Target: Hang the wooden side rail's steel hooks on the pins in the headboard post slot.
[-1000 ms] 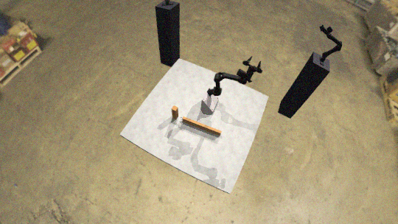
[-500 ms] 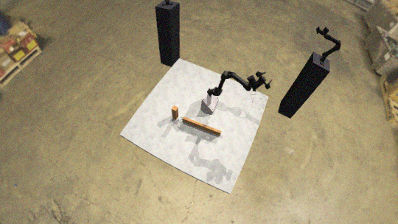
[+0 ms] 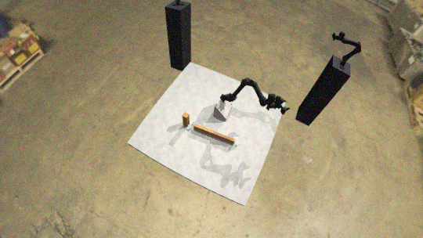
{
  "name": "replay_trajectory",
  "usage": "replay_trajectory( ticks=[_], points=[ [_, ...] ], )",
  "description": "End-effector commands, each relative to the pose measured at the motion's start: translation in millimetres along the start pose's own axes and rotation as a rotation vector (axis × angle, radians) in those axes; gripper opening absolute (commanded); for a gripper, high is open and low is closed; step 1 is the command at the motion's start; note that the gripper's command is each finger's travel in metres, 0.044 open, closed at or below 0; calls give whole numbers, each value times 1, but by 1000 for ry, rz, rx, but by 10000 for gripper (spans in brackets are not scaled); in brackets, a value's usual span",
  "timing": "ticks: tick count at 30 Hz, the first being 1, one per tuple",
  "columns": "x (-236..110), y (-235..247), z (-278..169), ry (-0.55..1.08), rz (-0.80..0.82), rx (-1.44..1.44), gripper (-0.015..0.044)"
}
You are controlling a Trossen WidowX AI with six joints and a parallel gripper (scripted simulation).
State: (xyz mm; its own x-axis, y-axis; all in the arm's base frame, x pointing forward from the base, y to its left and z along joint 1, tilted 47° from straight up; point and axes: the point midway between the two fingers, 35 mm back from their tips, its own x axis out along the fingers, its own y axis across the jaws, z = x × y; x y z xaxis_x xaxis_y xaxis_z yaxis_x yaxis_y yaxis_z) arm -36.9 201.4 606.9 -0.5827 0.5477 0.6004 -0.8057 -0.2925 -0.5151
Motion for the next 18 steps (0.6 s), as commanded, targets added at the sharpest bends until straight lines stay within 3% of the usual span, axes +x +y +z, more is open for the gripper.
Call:
replay_trajectory(
  ticks=[1,8,18],
  points=[
    [-18,-39,-59,150,-106,-104,440],
    [-76,-97,-143,408,-247,-257,440],
    [-167,-150,-202,694,-364,-489,440]
  ],
)
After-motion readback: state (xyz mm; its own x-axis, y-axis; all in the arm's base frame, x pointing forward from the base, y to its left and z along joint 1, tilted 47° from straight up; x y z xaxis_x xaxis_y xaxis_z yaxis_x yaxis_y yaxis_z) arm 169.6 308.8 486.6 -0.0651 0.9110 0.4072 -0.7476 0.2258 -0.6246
